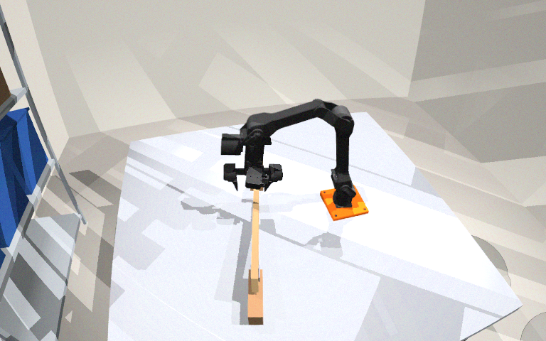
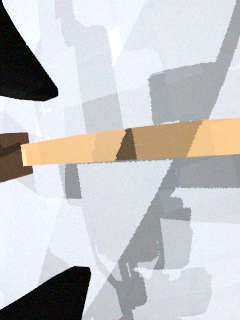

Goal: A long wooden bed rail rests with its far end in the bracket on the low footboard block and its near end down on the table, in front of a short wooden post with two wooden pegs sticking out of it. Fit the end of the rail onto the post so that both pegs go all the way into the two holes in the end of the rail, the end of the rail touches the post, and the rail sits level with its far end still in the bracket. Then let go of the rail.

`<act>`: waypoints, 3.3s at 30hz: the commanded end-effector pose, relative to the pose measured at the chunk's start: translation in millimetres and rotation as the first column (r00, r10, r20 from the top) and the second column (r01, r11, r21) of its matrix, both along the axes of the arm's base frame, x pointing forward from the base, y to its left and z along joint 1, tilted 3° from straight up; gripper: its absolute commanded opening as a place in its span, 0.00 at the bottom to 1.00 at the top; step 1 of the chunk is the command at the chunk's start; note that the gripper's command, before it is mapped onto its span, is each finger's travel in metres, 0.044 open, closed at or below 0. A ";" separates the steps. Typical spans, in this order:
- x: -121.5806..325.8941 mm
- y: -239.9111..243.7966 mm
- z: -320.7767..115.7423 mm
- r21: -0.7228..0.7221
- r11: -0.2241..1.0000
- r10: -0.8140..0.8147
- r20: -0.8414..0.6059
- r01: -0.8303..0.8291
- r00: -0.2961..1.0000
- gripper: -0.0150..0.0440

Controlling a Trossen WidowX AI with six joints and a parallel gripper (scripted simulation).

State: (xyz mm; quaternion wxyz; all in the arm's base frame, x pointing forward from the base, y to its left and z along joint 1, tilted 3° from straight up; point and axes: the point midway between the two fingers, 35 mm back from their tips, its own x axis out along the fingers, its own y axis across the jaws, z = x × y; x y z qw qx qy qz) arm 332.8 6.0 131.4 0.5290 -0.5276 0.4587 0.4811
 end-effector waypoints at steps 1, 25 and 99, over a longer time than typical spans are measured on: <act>-12.3 -7.0 -17.1 0.036 0.996 -0.078 -0.100 0.082 0.992 1.00; -9.9 -4.6 -47.0 0.037 0.996 -0.078 -0.101 0.082 0.992 1.00; -11.0 -2.7 -79.5 0.036 0.996 -0.078 -0.100 0.082 0.992 0.25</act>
